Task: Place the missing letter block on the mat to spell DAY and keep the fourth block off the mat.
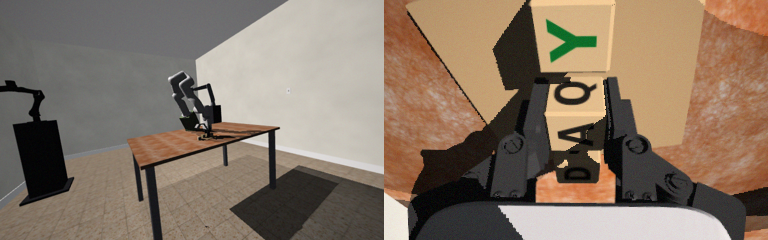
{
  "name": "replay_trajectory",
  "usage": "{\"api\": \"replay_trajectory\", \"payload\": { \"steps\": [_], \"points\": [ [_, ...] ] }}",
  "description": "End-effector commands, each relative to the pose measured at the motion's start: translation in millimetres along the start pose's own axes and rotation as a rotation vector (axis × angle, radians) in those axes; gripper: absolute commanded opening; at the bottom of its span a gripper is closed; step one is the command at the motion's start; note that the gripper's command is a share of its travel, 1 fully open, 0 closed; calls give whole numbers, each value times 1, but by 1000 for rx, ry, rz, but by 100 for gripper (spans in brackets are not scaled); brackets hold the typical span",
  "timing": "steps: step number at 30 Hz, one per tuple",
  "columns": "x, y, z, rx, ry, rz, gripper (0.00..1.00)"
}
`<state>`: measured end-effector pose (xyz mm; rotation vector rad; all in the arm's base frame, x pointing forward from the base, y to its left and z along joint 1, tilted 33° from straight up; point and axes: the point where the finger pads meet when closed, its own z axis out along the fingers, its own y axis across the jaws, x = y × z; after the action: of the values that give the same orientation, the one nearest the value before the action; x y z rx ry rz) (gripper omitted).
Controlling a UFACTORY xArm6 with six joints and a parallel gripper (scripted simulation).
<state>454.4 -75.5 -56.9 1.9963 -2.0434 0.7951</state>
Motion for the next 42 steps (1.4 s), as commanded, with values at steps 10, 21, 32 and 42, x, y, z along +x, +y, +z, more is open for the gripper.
{"api": "replay_trajectory", "payload": {
  "steps": [10, 21, 32, 42],
  "points": [
    [0, -1, -1, 3, -1, 0, 27],
    [0, -1, -1, 3, -1, 0, 27],
    [0, -1, 2, 3, -1, 0, 27],
    [0, -1, 4, 3, -1, 0, 27]
  ]
}}
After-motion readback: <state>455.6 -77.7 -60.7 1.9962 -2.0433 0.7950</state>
